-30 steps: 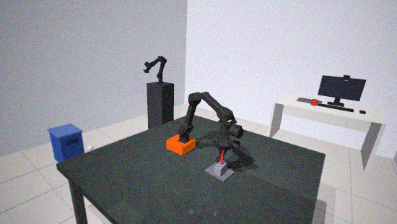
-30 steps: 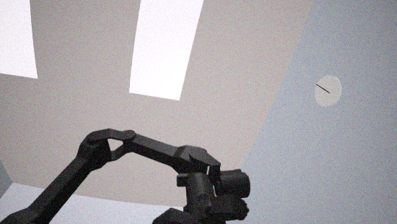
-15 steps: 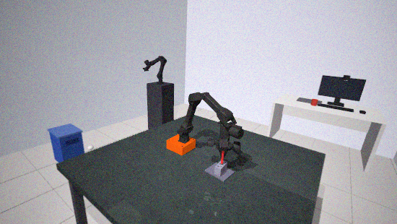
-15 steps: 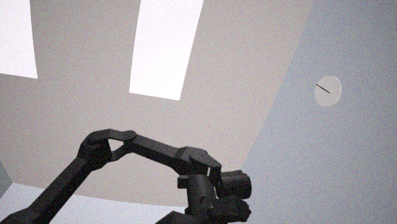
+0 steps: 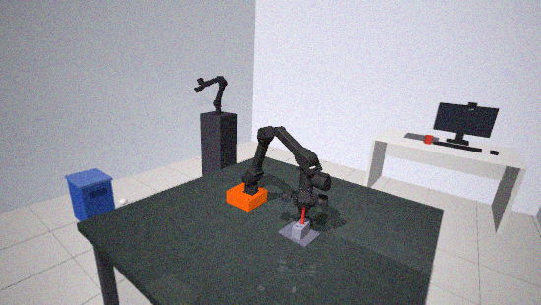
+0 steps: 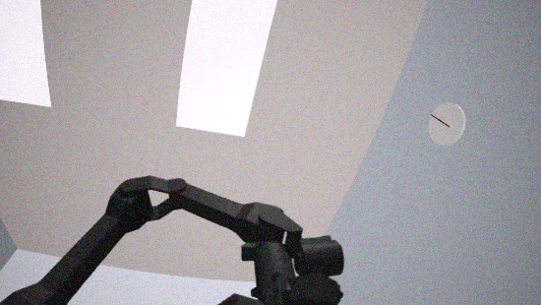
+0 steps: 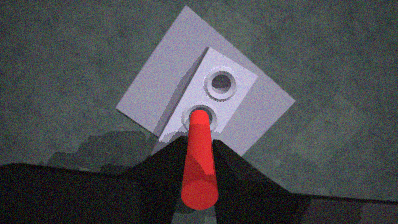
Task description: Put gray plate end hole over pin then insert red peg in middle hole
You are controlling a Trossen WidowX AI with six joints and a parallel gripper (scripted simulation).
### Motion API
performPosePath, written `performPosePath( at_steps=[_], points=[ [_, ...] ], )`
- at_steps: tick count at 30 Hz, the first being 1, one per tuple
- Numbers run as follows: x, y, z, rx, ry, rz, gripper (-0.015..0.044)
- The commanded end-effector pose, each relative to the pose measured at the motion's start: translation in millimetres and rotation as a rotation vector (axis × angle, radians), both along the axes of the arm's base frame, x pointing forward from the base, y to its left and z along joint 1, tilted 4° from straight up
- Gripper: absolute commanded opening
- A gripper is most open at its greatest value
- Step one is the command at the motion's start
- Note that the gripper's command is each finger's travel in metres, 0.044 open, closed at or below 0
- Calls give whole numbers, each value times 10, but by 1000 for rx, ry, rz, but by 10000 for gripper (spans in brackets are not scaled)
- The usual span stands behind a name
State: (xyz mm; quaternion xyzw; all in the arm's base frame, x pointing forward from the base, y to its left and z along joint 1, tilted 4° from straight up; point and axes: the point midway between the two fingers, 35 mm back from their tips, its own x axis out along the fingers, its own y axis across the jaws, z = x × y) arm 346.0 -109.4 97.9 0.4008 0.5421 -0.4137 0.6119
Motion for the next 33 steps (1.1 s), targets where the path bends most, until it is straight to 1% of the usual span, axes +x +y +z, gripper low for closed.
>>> performPosePath(
  at_steps=[1,33],
  points=[
    [2,0,5,0,-1,0,0],
    [-19,1,-26,0,0,-1,0]
  ],
)
